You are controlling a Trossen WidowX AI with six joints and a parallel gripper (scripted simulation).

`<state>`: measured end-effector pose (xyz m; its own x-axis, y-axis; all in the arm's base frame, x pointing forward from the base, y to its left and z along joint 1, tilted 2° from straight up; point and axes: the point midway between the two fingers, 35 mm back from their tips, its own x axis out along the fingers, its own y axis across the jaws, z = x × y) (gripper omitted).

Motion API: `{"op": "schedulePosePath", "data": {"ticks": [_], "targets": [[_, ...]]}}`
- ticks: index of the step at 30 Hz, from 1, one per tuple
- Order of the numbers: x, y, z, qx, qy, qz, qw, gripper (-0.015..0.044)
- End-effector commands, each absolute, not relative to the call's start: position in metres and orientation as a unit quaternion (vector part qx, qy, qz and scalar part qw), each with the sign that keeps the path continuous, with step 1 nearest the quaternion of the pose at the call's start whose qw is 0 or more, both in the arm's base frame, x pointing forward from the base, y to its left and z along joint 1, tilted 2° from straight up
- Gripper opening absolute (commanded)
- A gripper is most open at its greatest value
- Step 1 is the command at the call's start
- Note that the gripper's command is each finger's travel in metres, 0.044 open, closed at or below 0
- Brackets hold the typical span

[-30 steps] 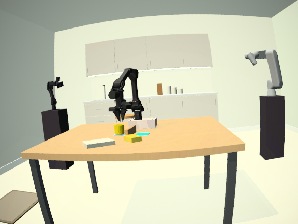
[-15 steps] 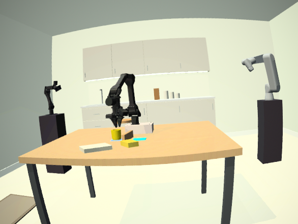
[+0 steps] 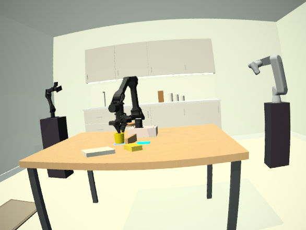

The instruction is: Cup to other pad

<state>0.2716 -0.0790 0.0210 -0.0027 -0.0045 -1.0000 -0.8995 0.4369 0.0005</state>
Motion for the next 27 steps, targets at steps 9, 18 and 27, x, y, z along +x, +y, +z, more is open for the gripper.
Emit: {"op": "schedulePosePath", "data": {"ticks": [9,18,27], "targets": [[0.267,-0.076,-0.002,-0.372,0.602,0.381,0.595,0.0166],[0.267,-0.076,-0.004,-0.372,0.602,0.381,0.595,0.0166],[0.268,-0.078,-0.002,-0.374,0.603,0.378,0.595,0.0133]]}}
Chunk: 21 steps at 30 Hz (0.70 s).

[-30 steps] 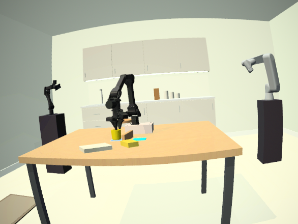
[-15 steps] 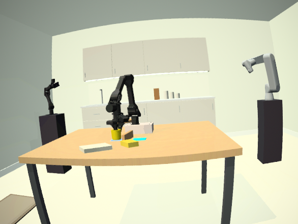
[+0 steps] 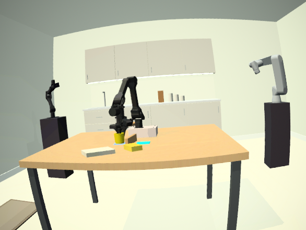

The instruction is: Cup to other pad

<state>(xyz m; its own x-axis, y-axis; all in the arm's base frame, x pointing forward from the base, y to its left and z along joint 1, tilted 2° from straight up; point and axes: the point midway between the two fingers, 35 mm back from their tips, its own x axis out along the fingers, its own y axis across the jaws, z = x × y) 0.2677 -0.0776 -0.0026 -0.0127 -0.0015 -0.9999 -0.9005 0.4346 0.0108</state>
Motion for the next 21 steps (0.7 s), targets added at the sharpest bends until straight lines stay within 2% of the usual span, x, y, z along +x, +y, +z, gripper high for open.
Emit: {"op": "schedulePosePath", "data": {"ticks": [1,19,21], "targets": [[0.2678,-0.0776,-0.0025,-0.374,0.603,0.378,0.595,0.0127],[0.2678,-0.0776,-0.0025,-0.374,0.603,0.378,0.595,0.0000],[0.2681,-0.0777,-0.0007,-0.374,0.603,0.378,0.595,0.0000]]}}
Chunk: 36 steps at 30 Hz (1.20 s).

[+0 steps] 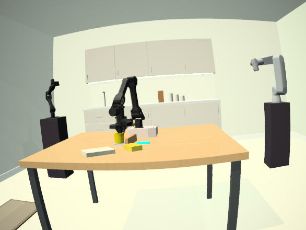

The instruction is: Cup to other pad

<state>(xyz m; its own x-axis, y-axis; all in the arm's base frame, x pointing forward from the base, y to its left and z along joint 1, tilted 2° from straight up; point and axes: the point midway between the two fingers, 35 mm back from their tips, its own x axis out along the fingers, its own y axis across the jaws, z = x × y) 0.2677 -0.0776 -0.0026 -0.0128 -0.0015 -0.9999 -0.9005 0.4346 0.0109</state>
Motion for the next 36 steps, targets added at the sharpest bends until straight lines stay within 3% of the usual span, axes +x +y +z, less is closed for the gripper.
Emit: {"op": "schedulePosePath", "data": {"ticks": [1,19,36], "targets": [[0.268,-0.078,0.001,-0.374,0.603,0.378,0.595,0.0000],[0.265,-0.078,0.072,-0.372,0.602,0.380,0.595,0.0000],[0.259,-0.079,0.071,-0.368,0.607,0.381,0.592,0.0000]]}}
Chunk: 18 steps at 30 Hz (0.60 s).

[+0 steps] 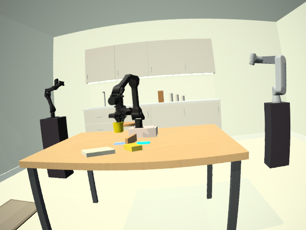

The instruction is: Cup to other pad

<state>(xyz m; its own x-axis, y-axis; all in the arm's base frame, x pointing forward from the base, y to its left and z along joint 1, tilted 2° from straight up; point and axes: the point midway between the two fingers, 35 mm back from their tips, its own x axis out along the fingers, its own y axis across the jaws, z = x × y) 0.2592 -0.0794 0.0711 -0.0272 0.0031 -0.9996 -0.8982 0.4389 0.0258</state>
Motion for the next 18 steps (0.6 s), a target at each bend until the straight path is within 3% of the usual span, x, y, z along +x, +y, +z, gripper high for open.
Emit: {"op": "schedulePosePath", "data": {"ticks": [1,18], "targets": [[0.259,-0.079,0.071,-0.368,0.607,0.381,0.592,0.0000],[0.261,-0.069,0.071,-0.369,0.606,0.381,0.593,0.0000]]}}
